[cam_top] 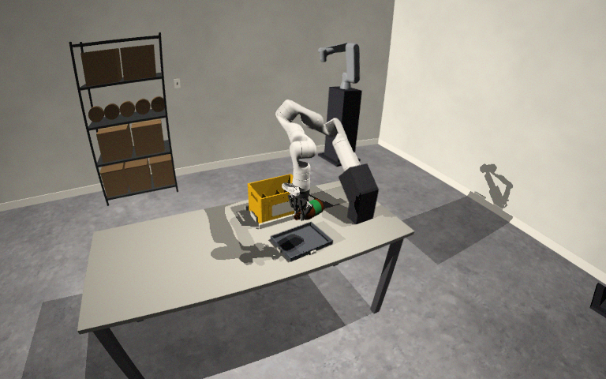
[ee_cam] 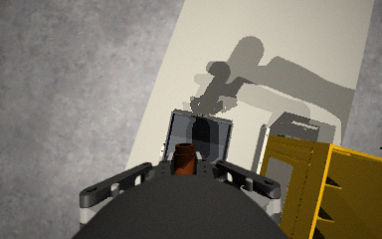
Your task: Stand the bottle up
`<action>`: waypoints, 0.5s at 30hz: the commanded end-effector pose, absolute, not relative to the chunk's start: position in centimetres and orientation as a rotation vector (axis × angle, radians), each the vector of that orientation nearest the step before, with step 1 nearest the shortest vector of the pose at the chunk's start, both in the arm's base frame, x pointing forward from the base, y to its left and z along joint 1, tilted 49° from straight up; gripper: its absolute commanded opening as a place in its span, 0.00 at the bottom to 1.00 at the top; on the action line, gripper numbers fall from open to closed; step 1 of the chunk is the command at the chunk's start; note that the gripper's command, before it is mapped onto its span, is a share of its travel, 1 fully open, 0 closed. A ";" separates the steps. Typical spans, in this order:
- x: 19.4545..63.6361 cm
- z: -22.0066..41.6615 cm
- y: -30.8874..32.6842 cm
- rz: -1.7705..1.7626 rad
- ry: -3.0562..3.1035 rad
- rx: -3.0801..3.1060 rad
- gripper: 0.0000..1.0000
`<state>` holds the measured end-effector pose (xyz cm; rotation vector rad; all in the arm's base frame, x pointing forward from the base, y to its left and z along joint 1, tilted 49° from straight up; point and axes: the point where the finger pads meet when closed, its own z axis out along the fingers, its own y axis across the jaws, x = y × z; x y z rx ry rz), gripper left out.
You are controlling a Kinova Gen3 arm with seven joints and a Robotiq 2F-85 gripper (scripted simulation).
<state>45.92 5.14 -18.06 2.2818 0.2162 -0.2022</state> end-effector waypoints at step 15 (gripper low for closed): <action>46.0 -18.0 5.3 -0.149 0.104 2.287 0.00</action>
